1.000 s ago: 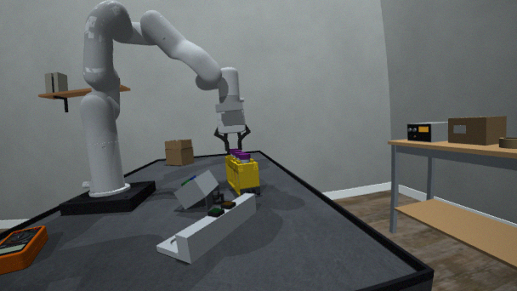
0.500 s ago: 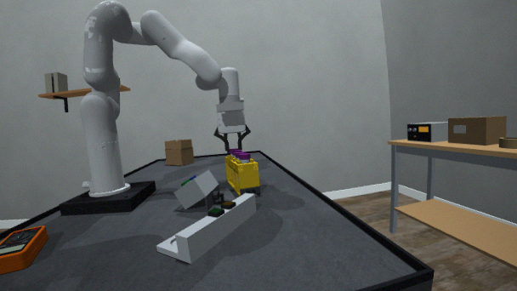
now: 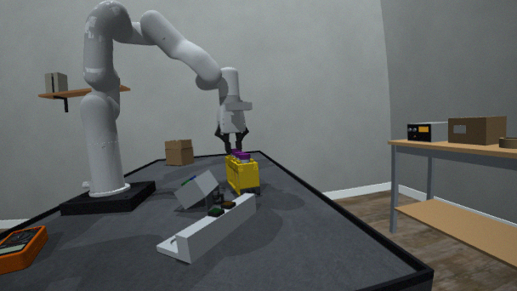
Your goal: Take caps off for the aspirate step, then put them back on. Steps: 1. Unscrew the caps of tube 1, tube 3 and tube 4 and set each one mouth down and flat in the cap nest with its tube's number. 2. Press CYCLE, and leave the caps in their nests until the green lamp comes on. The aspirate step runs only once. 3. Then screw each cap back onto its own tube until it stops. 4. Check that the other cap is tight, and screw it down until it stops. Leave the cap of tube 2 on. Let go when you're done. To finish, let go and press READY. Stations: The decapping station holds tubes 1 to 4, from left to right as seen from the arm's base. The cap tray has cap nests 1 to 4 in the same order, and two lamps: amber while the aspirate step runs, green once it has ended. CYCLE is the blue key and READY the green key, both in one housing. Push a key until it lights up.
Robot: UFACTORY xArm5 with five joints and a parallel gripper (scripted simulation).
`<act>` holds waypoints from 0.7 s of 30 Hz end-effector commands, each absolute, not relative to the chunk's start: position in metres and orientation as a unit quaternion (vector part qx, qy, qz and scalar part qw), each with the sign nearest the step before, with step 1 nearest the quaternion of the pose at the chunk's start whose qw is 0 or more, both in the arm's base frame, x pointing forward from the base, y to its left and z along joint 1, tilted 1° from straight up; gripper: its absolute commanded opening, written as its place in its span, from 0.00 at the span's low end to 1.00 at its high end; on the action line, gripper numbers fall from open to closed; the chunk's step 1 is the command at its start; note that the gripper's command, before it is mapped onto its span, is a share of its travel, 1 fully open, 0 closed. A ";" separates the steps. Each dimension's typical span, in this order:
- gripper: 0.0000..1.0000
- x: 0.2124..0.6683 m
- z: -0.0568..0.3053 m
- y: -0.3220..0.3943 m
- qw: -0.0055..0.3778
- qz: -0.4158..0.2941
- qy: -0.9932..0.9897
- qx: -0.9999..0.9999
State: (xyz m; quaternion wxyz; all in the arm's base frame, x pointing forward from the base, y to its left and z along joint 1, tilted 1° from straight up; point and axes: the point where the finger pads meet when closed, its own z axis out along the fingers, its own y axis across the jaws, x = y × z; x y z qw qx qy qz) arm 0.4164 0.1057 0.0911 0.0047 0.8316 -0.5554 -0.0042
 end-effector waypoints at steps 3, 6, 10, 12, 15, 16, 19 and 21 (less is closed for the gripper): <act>0.46 0.417 0.092 0.106 0.001 -0.006 -0.550 0.835; 0.46 0.417 0.092 0.106 0.001 -0.006 -0.550 0.835; 0.46 0.417 0.092 0.106 0.001 -0.006 -0.550 0.835; 0.46 0.417 0.092 0.106 0.001 -0.006 -0.550 0.835; 0.46 0.417 0.094 0.106 0.002 -0.006 -0.650 0.760; 0.46 0.418 0.094 0.106 0.002 -0.006 -0.655 0.756; 0.46 0.418 0.096 0.106 0.002 -0.006 -0.655 0.756; 0.46 0.418 0.097 0.106 0.002 -0.006 -0.655 0.756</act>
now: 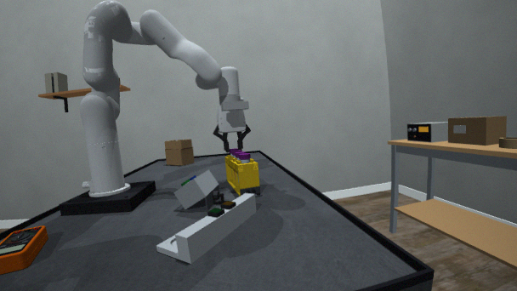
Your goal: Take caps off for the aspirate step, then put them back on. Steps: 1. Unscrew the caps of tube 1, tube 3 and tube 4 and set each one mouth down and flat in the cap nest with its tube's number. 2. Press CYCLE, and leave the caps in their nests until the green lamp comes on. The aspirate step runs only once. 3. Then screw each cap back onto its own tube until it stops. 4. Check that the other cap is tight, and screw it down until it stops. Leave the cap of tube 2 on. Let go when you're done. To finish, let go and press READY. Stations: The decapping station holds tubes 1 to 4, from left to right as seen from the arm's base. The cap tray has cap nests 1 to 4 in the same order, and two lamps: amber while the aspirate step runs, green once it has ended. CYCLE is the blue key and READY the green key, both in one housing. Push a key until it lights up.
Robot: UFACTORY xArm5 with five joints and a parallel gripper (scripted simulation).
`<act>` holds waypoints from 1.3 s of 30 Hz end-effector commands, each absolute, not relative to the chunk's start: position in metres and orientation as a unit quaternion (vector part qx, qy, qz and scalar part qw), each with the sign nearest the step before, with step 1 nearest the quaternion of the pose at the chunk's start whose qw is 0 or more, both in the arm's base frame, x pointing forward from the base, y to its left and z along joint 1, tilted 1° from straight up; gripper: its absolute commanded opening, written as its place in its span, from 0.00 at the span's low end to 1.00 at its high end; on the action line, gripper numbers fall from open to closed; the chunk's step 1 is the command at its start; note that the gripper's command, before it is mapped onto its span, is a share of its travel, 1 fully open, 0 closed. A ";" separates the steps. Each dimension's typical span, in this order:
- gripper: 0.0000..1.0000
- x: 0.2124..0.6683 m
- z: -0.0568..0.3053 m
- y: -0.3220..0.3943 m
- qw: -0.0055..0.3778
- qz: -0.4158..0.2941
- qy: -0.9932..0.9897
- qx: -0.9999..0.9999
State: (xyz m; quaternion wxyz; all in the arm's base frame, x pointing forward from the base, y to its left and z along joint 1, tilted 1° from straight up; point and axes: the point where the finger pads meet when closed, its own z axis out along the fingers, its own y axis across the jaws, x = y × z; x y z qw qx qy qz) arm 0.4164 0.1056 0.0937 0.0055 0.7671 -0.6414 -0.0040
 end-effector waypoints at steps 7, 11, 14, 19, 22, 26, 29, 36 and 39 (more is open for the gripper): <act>0.46 0.418 0.099 0.106 0.002 -0.006 -0.655 0.756; 0.46 0.418 0.099 0.106 0.002 -0.006 -0.655 0.756; 0.00 0.418 0.099 0.106 0.002 -0.006 -0.655 0.756; 0.00 0.418 0.099 0.106 0.002 -0.006 -0.655 0.756; 0.00 0.418 0.099 0.106 0.002 -0.006 -0.655 0.756; 0.00 0.418 0.099 0.106 0.002 -0.006 -0.655 0.756; 0.00 0.418 0.105 0.106 0.002 -0.006 -0.655 0.756; 0.00 0.418 0.126 0.106 0.002 -0.006 -0.655 0.756; 0.00 0.418 0.129 0.106 0.002 -0.006 -0.655 0.756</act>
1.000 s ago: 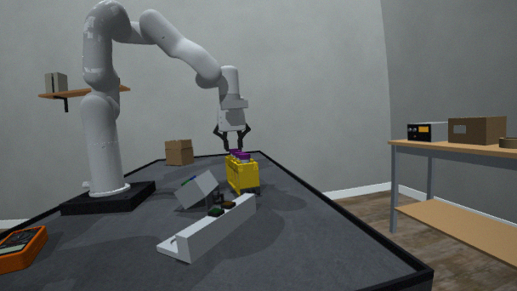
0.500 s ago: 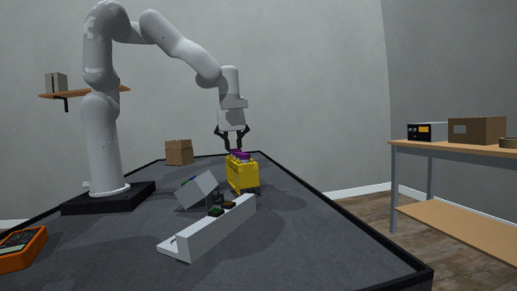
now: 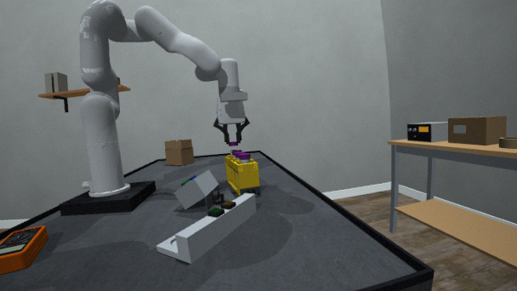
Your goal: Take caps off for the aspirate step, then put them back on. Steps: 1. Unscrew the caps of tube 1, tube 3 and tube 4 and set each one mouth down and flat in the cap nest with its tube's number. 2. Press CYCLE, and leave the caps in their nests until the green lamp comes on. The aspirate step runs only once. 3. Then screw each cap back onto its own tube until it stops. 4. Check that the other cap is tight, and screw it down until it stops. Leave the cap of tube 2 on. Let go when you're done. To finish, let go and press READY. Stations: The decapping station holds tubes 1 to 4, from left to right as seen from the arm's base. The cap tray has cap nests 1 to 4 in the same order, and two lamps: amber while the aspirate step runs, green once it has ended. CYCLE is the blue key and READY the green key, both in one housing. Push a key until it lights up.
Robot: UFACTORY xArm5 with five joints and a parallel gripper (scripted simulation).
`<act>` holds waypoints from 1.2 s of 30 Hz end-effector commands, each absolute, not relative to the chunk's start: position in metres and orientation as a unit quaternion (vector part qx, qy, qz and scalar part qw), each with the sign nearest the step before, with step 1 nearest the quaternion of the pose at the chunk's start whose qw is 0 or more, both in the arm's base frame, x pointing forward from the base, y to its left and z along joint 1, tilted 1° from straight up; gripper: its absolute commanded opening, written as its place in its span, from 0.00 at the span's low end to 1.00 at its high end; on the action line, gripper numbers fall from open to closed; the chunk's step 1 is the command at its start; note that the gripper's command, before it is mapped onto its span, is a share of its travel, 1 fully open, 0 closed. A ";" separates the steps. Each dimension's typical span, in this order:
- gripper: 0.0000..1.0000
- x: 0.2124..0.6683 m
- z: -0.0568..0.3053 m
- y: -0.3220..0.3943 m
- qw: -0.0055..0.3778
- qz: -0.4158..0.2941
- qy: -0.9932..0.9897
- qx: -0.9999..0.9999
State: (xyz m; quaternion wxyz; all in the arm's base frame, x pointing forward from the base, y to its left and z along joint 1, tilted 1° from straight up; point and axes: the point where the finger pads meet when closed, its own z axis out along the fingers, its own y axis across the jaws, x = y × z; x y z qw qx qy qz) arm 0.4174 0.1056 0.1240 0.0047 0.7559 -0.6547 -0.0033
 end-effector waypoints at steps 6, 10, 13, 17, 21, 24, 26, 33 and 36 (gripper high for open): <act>0.00 0.416 0.135 0.089 0.001 -0.006 -0.589 0.808; 0.00 0.413 0.135 0.067 0.001 -0.006 -0.505 0.863; 0.00 0.411 0.135 0.053 0.000 -0.006 -0.445 0.895; 0.00 0.410 0.135 0.044 0.000 -0.006 -0.404 0.915; 0.00 0.406 0.135 0.011 -0.001 -0.006 -0.317 0.949; 0.00 0.404 0.134 -0.006 0.000 -0.006 -0.317 0.949; 0.00 0.402 0.134 -0.021 0.000 -0.006 -0.317 0.949; 0.00 0.396 0.134 -0.065 0.000 -0.006 -0.317 0.949; 0.00 0.394 0.134 -0.082 0.000 -0.006 -0.317 0.949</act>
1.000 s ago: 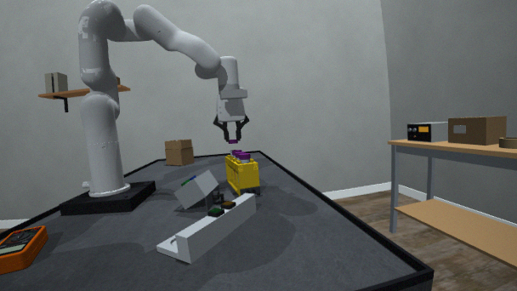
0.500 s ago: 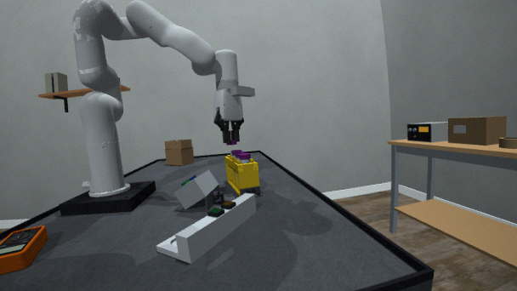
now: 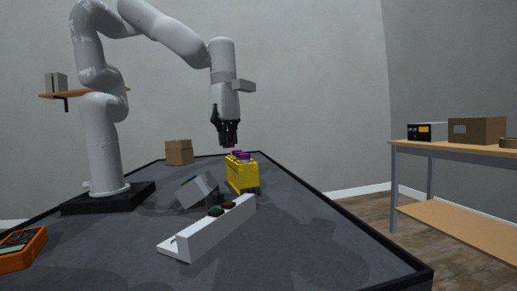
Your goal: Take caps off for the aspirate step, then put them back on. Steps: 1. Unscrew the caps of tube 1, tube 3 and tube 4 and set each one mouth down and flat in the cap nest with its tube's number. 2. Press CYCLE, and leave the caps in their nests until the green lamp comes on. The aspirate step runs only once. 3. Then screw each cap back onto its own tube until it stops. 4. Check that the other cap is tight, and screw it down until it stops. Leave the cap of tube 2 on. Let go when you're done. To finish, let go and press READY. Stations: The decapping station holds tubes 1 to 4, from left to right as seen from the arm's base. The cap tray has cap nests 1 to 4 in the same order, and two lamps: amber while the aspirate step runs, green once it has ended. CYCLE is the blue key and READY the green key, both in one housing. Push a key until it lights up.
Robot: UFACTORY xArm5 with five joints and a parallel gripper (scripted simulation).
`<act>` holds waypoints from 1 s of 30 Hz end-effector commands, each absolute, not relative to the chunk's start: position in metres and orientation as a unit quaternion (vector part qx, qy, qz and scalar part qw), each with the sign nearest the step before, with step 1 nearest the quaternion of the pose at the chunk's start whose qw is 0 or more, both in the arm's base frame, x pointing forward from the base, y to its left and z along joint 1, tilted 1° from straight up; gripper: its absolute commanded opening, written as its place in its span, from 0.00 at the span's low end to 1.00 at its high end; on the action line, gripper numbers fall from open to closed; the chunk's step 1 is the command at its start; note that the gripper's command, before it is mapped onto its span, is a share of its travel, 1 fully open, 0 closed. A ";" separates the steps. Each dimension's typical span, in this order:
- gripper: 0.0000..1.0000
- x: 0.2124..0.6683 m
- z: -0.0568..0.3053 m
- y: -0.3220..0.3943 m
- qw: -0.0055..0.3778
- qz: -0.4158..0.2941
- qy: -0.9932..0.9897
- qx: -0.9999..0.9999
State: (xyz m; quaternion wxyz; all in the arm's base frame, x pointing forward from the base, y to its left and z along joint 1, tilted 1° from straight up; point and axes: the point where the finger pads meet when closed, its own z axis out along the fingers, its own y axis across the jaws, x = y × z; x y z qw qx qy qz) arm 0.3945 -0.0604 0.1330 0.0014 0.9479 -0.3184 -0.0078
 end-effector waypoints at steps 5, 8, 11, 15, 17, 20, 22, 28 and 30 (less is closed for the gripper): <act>0.00 0.389 0.134 -0.121 0.000 -0.006 -0.317 0.949; 0.00 0.386 0.134 -0.143 0.000 -0.006 -0.317 0.949; 0.00 0.383 0.134 -0.166 0.000 -0.006 -0.317 0.949; 0.00 0.381 0.134 -0.181 0.000 -0.006 -0.317 0.949; 0.00 0.379 0.134 -0.197 0.000 -0.006 -0.317 0.949; 0.00 0.378 0.134 -0.202 0.000 -0.006 -0.317 0.949; 0.00 0.378 0.134 -0.202 0.000 -0.006 -0.317 0.949; 0.00 0.378 0.124 -0.202 0.000 -0.006 -0.317 0.949; 0.00 0.378 0.114 -0.202 0.000 -0.006 -0.317 0.949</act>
